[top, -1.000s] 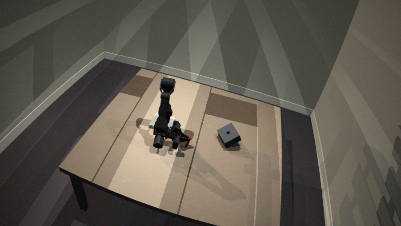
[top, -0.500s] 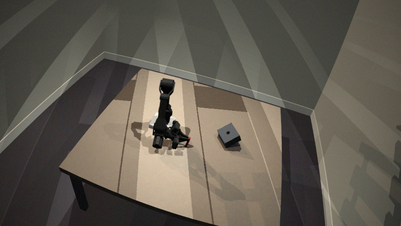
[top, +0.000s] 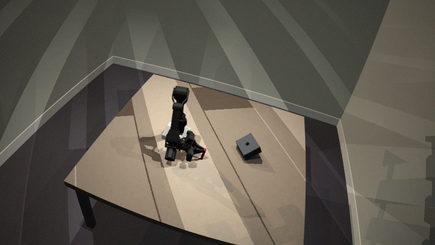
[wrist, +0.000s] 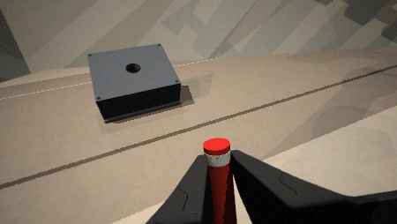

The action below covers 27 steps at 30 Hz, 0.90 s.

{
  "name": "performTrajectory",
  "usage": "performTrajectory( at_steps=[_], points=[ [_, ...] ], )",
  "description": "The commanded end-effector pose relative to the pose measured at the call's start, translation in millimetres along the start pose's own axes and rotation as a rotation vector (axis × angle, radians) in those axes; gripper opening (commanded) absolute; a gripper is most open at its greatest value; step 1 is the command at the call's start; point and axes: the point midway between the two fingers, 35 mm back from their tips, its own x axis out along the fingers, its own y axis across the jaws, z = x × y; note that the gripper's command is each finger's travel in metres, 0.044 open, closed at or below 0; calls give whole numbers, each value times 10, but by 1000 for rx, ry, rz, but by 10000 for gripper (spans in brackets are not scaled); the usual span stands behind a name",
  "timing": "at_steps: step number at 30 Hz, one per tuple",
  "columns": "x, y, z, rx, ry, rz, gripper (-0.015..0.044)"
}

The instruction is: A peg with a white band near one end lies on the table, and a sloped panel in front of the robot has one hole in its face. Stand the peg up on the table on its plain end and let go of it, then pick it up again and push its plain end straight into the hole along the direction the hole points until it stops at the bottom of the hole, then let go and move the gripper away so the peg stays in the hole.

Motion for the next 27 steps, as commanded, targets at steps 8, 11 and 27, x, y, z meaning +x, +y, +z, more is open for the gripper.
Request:
performTrajectory(
  at_steps=[8,11,27],
  points=[
    [-20,2,-25,-1,-5,-2,50],
    [-25,3,-26,-2,-7,-3,50],
    [-46,8,-35,-3,-19,-9,50]
  ],
)
